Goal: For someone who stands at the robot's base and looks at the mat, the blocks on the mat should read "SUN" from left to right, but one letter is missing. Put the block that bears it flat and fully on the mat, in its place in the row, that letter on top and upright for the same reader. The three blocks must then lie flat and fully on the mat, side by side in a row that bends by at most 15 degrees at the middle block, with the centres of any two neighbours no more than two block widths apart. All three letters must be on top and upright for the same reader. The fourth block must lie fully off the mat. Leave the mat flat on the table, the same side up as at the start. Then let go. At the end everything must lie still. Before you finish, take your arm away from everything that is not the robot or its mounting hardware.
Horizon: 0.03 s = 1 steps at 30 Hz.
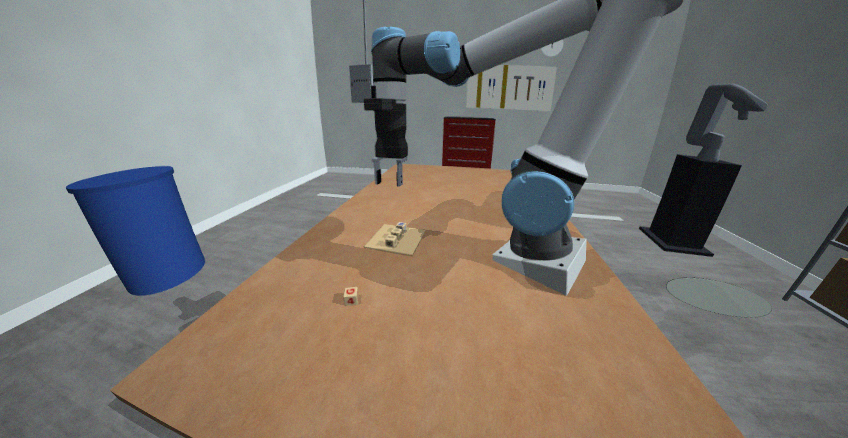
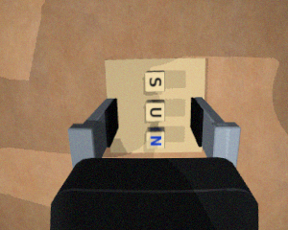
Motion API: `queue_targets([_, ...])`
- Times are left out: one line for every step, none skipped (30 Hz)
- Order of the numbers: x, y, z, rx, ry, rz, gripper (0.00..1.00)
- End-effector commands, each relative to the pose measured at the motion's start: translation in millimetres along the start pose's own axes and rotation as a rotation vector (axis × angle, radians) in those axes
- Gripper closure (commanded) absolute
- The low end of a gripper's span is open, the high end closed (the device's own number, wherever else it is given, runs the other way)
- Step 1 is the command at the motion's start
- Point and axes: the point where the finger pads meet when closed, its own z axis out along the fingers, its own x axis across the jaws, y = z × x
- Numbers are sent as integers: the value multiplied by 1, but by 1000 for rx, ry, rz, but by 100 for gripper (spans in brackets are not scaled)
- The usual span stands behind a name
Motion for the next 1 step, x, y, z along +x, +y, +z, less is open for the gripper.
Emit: queue_targets([1, 0, -2, -1, 5, -1, 0])
